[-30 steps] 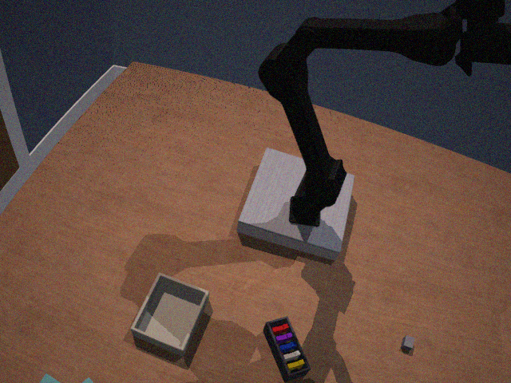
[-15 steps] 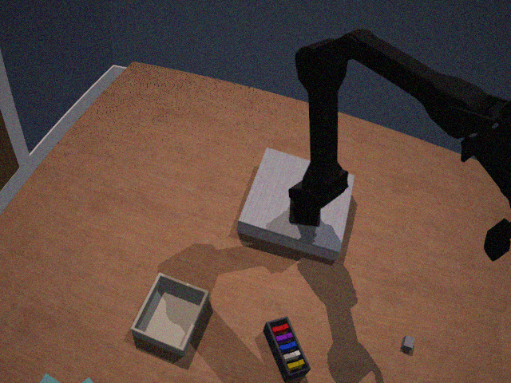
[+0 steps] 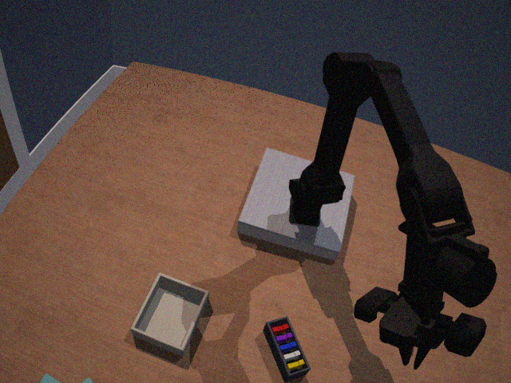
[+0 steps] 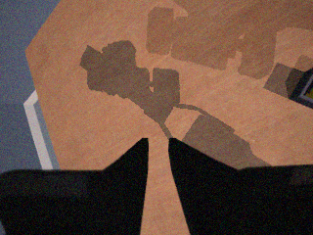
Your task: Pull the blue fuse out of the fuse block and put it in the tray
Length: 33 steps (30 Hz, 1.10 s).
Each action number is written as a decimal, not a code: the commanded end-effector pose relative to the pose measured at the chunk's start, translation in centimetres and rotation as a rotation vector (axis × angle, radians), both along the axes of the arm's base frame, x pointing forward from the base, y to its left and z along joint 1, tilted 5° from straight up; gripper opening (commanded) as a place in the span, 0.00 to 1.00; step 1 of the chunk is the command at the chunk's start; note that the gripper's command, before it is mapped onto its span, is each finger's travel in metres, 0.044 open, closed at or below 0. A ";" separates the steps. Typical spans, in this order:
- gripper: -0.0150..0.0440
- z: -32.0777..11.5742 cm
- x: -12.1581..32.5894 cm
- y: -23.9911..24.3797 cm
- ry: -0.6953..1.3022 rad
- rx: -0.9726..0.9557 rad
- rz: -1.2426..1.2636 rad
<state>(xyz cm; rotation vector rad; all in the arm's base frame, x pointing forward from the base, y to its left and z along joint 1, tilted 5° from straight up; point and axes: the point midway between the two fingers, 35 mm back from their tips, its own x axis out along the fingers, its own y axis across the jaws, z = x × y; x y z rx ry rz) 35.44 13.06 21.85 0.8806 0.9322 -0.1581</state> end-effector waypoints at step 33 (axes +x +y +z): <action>0.37 -13.3 -5.0 -15.1 0.598 -0.101 -0.371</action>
